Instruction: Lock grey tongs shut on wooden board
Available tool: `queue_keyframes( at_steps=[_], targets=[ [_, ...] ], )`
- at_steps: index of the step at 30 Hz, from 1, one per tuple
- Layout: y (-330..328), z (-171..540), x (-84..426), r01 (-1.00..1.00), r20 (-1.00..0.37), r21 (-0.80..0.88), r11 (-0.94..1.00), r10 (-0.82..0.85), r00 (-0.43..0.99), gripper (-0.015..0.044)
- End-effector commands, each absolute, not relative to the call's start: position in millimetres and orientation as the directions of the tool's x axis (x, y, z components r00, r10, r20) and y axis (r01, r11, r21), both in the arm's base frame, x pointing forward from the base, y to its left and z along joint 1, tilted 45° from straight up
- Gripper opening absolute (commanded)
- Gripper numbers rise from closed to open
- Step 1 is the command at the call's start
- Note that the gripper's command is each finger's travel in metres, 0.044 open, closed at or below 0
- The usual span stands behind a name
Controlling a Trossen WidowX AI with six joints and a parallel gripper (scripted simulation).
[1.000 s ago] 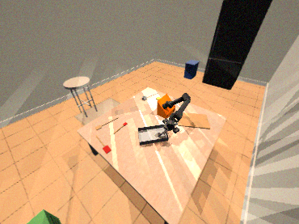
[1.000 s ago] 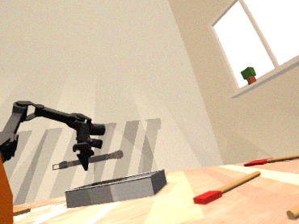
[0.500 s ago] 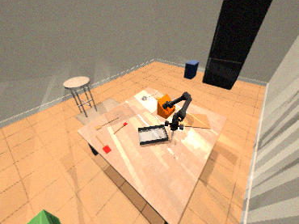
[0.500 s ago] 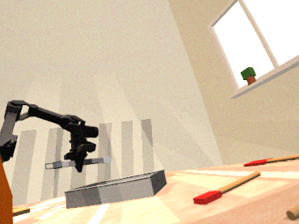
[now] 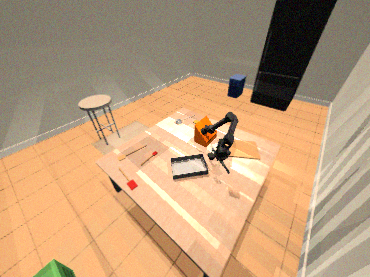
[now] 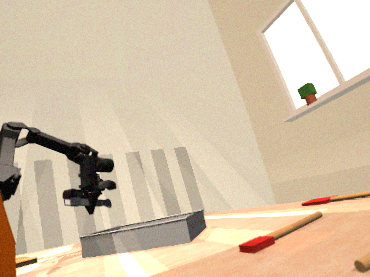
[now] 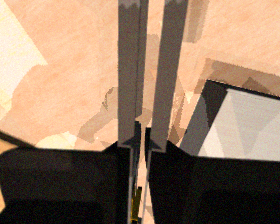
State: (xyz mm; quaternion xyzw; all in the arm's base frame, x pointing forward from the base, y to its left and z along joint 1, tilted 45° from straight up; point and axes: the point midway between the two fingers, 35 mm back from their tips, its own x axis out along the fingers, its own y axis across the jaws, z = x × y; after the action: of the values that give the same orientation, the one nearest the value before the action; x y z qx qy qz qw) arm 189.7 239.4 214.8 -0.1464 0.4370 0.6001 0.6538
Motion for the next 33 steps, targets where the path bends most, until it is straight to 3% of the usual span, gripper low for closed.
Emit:
queue_keyframes(
  at_steps=[1, 16, 33],
  targets=[
    [240, 220, 184, -0.964, -0.744, 0.233, 0.129, 0.661, -0.091, -0.015],
    [245, 233, 156, -0.929, -0.734, -0.181, -0.322, 0.673, -0.091, -0.015],
    [246, 247, 125, -0.48, -0.717, -0.576, -0.662, 0.691, -0.093, -0.015]
  ],
)
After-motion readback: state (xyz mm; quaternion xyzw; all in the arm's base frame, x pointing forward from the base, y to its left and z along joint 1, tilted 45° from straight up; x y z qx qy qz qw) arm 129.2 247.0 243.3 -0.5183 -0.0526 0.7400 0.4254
